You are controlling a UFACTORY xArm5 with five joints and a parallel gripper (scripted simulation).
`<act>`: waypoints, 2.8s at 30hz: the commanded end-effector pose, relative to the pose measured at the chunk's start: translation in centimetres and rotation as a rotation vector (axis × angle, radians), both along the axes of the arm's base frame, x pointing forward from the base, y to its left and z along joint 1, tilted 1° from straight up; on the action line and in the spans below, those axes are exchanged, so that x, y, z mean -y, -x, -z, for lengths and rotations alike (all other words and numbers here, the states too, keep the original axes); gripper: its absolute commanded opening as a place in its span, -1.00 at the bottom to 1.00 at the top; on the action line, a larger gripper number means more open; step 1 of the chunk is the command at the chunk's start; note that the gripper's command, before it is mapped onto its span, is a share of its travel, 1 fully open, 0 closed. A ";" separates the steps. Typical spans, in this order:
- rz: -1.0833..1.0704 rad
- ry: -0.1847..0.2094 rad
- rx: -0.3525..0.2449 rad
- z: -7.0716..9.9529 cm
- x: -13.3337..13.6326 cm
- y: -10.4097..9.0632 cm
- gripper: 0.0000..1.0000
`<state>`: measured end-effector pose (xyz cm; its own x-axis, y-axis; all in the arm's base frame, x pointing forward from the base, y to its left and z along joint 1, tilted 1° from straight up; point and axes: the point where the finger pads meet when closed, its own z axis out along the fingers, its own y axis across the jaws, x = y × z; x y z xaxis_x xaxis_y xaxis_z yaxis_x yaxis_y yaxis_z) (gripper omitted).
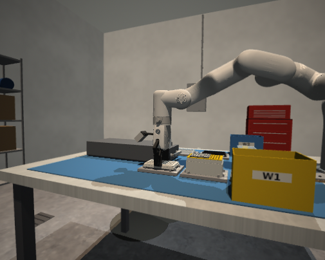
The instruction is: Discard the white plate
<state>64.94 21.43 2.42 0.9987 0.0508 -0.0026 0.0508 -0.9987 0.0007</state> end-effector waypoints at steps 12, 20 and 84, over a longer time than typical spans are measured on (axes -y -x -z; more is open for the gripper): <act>0.000 -0.002 0.005 -1.2 0.0 -0.2 -1.00; 0.000 -0.002 0.005 -1.6 0.0 -0.2 -1.00; 0.000 -0.002 0.005 -9.8 0.1 -0.2 -1.00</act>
<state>65.02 21.28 11.54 0.9987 0.0508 -0.0023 0.0508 -0.9987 0.0006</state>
